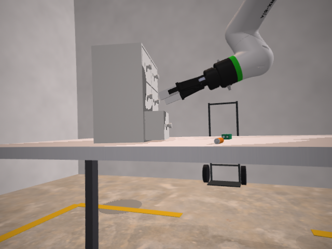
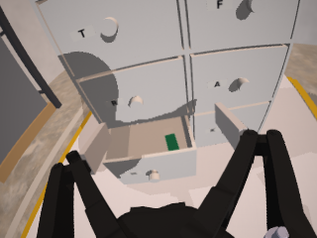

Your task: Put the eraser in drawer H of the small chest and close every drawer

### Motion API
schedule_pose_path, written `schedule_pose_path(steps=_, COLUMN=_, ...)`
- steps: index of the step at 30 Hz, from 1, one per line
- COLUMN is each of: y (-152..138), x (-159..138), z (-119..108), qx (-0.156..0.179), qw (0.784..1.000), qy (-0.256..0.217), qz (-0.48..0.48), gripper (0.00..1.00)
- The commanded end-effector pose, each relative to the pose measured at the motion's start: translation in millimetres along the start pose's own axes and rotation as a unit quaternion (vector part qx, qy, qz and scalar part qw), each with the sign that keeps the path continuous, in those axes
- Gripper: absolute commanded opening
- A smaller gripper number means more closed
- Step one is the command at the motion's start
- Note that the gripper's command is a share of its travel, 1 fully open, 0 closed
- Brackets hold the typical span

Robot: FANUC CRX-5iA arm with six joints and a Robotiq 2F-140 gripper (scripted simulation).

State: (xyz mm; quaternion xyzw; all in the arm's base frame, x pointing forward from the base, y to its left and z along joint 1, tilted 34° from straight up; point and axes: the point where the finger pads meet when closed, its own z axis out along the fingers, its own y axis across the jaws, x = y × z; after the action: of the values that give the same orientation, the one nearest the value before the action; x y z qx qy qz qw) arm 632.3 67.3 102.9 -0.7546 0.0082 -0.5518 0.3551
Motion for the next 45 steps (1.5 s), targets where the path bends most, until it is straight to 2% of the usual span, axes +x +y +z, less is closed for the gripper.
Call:
schedule_pose_path(steps=1, y=0, x=-1, z=-4, qx=0.0, qw=1.0, qy=0.0, qz=0.0, gripper=1.0)
schedule_pose_path(steps=7, y=0, x=-7, z=-23, qx=0.0, qw=1.0, qy=0.0, qz=0.0, gripper=1.0)
schedule_pose_path(steps=9, y=0, x=-7, z=-23, qx=0.0, qw=1.0, qy=0.0, qz=0.0, gripper=1.0)
schedule_pose_path(steps=24, y=0, x=-32, z=-107, qx=0.0, qw=1.0, qy=0.0, qz=0.0, gripper=1.0)
schedule_pose_path(steps=26, y=0, x=-32, z=-107, qx=0.0, qw=1.0, qy=0.0, qz=0.0, gripper=1.0)
schedule_pose_path(steps=34, y=0, x=-43, z=-143, qx=0.0, qw=1.0, qy=0.0, qz=0.0, gripper=1.0)
schedule_pose_path(steps=40, y=0, x=-48, z=-159, qx=0.0, qw=1.0, qy=0.0, qz=0.0, gripper=1.0)
schedule_pose_path(steps=45, y=0, x=-49, z=-163, qx=0.0, qw=1.0, qy=0.0, qz=0.0, gripper=1.0)
